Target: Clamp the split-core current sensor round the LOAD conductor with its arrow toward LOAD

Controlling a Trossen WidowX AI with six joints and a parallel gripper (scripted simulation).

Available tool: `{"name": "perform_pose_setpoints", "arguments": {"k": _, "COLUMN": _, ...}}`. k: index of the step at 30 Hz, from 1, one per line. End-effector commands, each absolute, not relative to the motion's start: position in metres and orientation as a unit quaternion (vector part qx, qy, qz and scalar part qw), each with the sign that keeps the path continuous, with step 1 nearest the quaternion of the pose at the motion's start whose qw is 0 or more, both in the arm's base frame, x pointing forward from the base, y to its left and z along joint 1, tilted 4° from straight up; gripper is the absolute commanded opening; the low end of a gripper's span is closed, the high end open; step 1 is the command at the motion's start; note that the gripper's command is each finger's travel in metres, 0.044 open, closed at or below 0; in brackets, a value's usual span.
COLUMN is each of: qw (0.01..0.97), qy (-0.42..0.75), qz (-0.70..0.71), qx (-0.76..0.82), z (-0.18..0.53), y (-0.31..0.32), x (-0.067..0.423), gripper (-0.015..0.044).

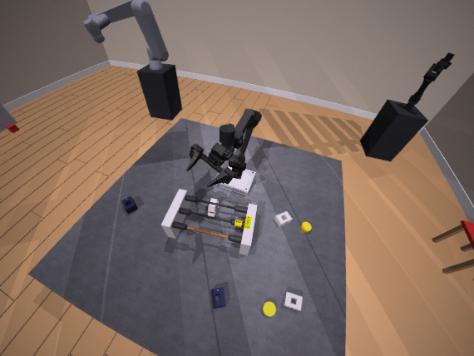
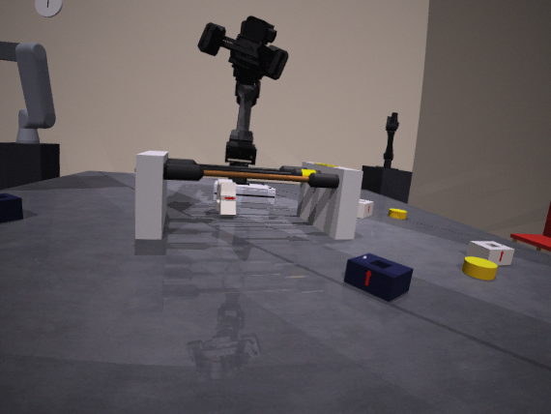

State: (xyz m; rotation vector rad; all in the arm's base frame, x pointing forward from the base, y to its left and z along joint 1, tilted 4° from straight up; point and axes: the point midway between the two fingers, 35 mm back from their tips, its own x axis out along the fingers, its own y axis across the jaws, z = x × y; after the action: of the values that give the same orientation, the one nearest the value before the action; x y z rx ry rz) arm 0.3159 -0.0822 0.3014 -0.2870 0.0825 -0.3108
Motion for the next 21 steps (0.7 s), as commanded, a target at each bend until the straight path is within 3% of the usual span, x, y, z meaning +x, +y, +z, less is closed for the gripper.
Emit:
{"name": "perform_pose_setpoints", "arguments": {"k": 1, "qw": 1.000, "qy": -0.021, "qz": -0.015, "qx": -0.013, "z": 0.321, "y": -0.008, "x": 0.317, "gripper": 0.0440}}
{"name": "perform_pose_setpoints", "arguments": {"k": 13, "qw": 1.000, "qy": -0.018, "qz": 0.002, "qx": 0.000, "z": 0.321, "y": 0.001, "x": 0.317, "gripper": 0.0440}}
{"name": "perform_pose_setpoints", "arguments": {"k": 21, "qw": 0.948, "qy": 0.303, "qz": 0.092, "qx": -0.027, "z": 0.239, "y": 0.058, "x": 0.343, "gripper": 0.0440}}
